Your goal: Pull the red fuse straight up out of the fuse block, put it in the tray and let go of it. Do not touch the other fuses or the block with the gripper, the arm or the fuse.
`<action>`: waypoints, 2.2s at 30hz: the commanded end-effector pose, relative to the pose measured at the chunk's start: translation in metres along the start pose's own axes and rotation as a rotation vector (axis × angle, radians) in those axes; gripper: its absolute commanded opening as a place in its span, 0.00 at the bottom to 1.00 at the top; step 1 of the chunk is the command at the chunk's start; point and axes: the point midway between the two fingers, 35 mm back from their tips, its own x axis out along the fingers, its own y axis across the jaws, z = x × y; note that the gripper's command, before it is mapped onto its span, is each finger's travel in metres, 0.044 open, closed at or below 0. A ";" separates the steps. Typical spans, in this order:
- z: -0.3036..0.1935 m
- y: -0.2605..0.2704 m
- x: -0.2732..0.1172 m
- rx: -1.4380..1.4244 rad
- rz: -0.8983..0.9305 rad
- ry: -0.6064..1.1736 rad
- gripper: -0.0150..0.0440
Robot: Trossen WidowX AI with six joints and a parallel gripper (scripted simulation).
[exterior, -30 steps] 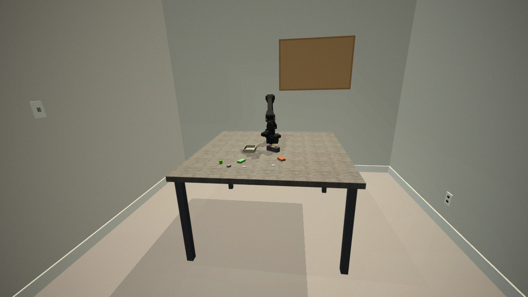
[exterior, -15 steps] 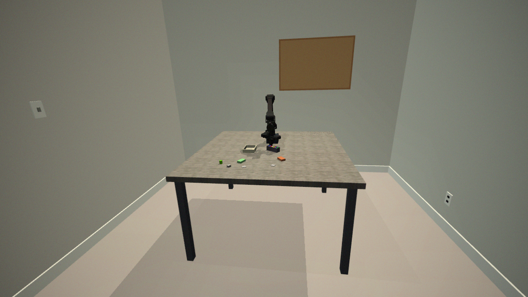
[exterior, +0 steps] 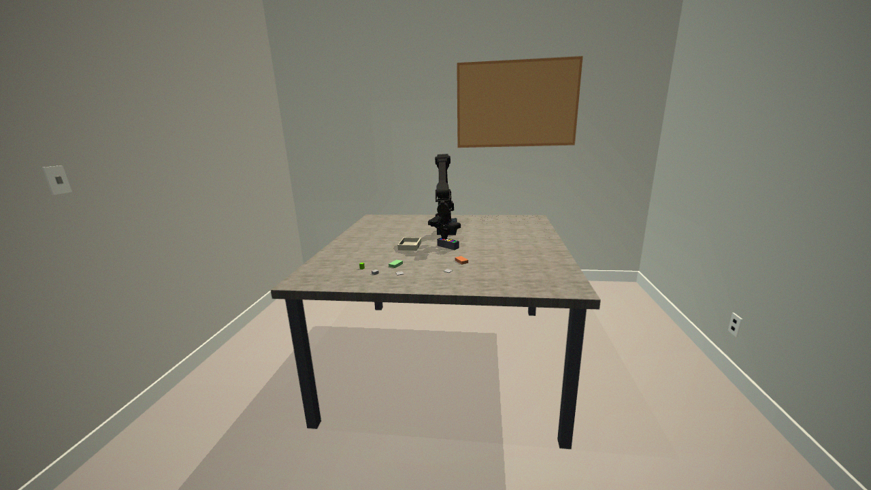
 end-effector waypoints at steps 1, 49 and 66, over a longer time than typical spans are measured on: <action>-0.001 -0.001 0.005 0.003 -0.008 0.003 0.36; 0.000 0.000 -0.010 0.001 -0.005 0.004 0.25; 0.000 0.000 -0.018 0.002 -0.006 0.004 0.25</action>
